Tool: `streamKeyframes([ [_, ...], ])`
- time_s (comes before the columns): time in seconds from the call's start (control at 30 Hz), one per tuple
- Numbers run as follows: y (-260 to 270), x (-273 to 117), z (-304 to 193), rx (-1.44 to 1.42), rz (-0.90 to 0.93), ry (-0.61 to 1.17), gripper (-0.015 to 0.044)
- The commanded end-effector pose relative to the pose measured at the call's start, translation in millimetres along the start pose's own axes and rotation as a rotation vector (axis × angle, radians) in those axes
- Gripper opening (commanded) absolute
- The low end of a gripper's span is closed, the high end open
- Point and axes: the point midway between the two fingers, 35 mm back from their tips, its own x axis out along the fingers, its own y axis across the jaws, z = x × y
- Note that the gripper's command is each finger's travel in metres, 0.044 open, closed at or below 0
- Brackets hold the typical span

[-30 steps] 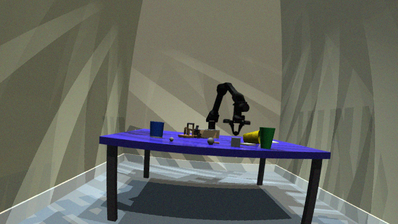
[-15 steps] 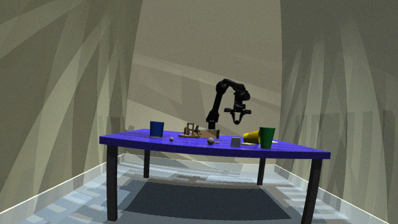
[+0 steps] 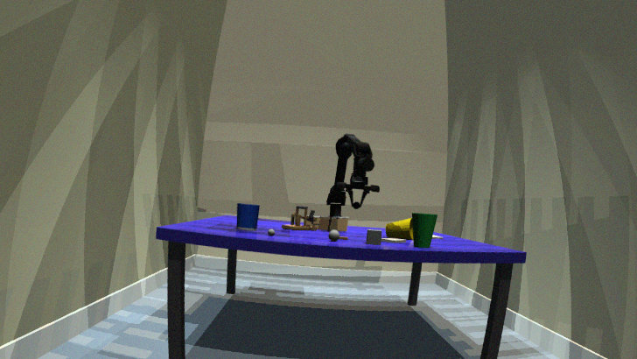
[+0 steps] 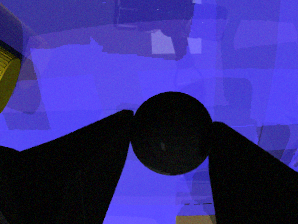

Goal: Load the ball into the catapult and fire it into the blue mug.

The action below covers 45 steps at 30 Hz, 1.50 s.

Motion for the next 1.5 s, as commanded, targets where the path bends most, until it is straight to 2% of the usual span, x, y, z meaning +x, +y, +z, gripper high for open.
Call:
streamKeyframes([
  [0.0, -29, 2, -6, 0.046, 0.000, 0.025, 0.0000],
  [0.77, -154, 24, -68, 0.309, 0.029, 0.169, 0.0000],
  [1.47, -214, 43, -148, 0.512, 0.098, 0.279, 0.0000],
])
